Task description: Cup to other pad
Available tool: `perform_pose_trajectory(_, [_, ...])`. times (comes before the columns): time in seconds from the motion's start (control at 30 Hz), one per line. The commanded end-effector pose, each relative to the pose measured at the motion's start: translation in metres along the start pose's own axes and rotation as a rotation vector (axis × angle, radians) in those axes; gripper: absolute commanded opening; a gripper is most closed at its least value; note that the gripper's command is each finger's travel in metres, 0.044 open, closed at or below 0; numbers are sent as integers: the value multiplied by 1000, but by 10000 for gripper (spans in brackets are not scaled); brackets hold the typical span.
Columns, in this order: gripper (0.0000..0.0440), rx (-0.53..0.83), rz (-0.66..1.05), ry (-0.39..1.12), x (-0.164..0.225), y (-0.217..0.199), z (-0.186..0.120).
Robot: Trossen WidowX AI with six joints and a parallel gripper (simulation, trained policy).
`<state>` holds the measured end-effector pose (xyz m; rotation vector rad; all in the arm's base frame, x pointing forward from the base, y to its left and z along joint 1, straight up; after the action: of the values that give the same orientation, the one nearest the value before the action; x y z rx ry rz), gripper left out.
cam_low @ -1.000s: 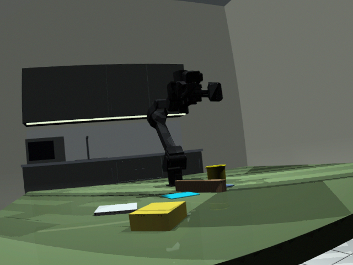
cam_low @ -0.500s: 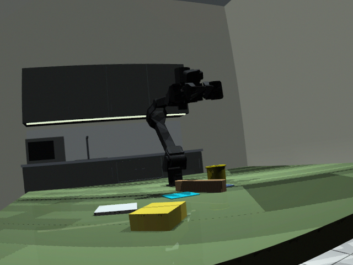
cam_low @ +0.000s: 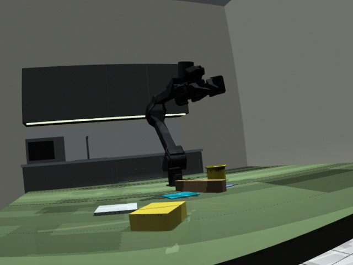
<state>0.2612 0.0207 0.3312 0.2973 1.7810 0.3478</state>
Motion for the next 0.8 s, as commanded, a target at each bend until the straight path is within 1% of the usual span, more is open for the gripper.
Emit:
perform_pose_trajectory(0.0, [133,1,40,34,-1,3,0])
perform_pose_trajectory(0.4, [146,42,206,180,0,14,1])
perform_pose_trajectory(0.77, [154,112,362,316,4,22,2])
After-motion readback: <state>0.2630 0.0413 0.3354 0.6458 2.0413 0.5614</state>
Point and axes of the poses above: the point midway between the two fingers, 35 mm back from their tips, its own z axis out along the fingers, its own y axis across the jaws, x = y × z, the point moved 5 cm from there along -z, back along the fingers, and after that the axes turned 9 degrees about z, right-handed, at the moved point
